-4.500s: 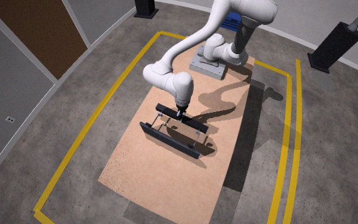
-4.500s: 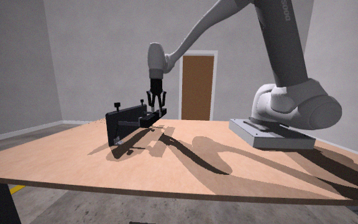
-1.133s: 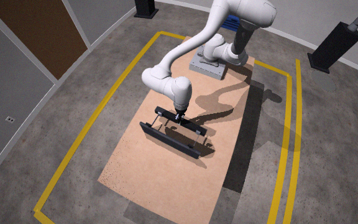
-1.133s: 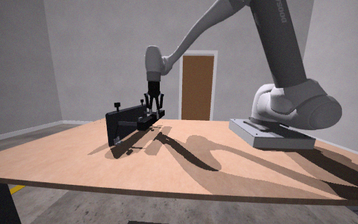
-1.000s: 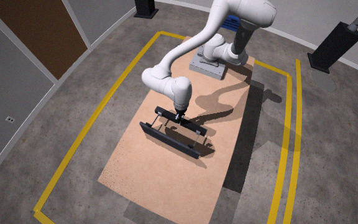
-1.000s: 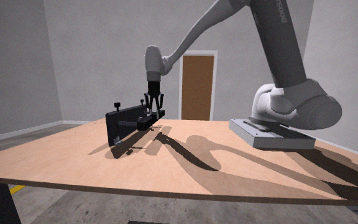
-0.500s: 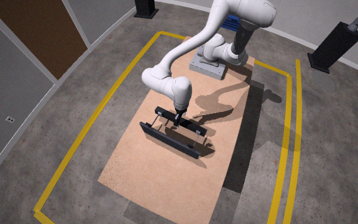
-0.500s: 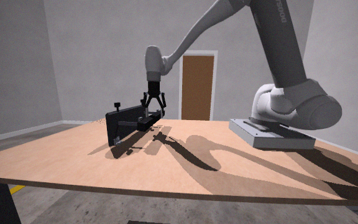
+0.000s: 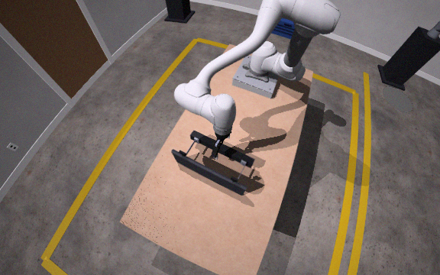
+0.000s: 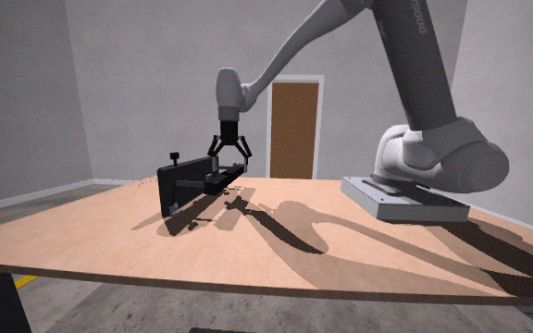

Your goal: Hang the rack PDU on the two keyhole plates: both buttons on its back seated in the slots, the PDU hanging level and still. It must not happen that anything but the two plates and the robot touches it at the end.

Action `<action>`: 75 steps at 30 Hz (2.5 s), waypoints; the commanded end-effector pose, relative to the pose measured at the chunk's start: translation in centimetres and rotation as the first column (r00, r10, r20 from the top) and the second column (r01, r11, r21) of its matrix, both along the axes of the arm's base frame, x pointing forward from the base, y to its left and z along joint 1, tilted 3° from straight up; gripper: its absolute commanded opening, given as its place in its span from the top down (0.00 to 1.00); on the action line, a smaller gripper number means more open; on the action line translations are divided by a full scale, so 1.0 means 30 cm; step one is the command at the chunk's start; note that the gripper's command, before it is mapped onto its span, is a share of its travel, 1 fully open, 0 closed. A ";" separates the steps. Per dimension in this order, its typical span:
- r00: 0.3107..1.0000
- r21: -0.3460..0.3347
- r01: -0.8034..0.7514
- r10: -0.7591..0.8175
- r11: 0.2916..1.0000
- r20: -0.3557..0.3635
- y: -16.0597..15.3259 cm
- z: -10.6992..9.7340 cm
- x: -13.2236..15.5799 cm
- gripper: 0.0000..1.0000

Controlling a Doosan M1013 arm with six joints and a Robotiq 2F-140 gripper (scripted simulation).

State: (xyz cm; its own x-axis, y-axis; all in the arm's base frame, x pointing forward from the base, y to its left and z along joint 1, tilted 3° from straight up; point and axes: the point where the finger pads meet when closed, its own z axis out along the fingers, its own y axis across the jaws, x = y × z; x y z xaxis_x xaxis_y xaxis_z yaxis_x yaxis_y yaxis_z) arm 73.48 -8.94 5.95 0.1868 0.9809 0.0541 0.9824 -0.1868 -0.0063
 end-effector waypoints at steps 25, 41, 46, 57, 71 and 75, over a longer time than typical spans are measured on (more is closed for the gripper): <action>1.000 0.000 0.000 0.000 1.000 0.000 -0.006 0.107 0.000 0.00; 1.000 0.000 0.000 0.000 1.000 0.000 -0.012 0.214 -0.001 0.00; 1.000 0.000 0.000 0.000 1.000 0.000 -0.010 0.214 -0.011 0.00; 1.000 0.000 0.000 0.000 1.000 0.000 0.005 0.214 -0.086 0.00; 1.000 0.000 0.000 0.000 1.000 0.000 0.040 0.215 -0.271 0.00; 1.000 0.000 0.000 0.000 1.000 0.000 0.051 0.216 -0.329 0.00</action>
State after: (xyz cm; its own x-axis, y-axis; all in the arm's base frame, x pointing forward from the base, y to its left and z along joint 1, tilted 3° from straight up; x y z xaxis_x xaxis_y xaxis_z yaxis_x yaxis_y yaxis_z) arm 64.40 -7.57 12.40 0.1868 0.9809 0.0541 0.9824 -0.1868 -0.0064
